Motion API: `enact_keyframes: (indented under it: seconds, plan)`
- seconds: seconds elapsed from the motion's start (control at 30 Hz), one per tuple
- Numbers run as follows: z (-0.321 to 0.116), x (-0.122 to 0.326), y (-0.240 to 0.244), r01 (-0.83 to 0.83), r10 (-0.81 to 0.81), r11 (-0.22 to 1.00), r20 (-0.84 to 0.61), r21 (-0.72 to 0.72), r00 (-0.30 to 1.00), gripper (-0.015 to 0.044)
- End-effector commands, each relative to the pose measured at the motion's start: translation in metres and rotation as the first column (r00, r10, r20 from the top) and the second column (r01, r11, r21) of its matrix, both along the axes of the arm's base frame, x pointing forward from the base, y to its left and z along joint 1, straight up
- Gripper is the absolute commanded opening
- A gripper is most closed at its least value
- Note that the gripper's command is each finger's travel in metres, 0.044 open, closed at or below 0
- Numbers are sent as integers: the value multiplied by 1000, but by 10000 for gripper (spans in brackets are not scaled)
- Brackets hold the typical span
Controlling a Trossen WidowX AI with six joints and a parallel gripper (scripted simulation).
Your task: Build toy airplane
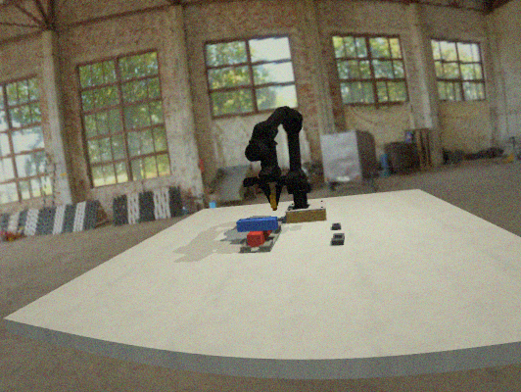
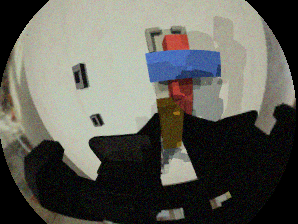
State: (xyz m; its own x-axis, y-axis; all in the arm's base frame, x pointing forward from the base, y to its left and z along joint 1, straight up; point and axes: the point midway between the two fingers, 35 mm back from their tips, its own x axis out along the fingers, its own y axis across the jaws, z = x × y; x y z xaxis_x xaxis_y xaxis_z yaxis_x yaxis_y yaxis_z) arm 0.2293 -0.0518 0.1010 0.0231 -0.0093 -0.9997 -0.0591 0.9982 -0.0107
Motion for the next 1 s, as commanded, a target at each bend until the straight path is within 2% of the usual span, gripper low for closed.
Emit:
enact_keyframes:
  seconds: [0.0,0.5,0.6,0.97]
  plan:
    - [-4,-5,-14,-4,4,1000,-5,0,1000,0]
    - [-12,-22,-54,0,0,1000,-7,-4,1000,0]
    - [-12,-22,-54,0,0,1000,-7,-4,1000,65]
    - [-12,-22,-54,0,0,1000,-7,-4,1000,65]
